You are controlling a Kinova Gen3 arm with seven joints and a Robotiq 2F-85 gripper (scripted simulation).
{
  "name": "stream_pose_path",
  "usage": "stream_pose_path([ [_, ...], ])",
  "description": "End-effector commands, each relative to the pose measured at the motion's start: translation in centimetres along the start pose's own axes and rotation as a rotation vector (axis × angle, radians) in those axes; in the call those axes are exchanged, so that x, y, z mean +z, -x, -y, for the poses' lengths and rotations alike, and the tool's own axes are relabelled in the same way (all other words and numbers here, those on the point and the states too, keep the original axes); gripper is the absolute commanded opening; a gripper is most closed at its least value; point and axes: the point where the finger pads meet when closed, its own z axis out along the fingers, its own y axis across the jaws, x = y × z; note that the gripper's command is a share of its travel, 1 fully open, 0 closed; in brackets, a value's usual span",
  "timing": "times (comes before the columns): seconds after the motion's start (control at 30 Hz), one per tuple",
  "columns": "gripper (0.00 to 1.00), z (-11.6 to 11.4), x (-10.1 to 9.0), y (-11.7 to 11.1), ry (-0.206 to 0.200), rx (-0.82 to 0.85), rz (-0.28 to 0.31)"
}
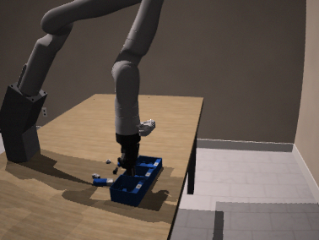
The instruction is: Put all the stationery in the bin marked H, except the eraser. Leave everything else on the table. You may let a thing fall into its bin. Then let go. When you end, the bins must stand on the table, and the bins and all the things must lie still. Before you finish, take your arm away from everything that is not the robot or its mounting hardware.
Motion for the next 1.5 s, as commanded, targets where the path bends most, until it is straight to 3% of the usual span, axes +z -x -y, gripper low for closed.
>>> stream_pose_path([
  [0.0, 0.09, 0.0, 0.0, -0.1, 0.000, 0.000, -0.001],
  [0.57, 0.09, 0.0, 0.0, -0.1, 0.000, 0.000, -0.001],
  [1.47, 0.09, 0.0, -3.4, 0.0, 0.000, 0.000, -0.001],
])
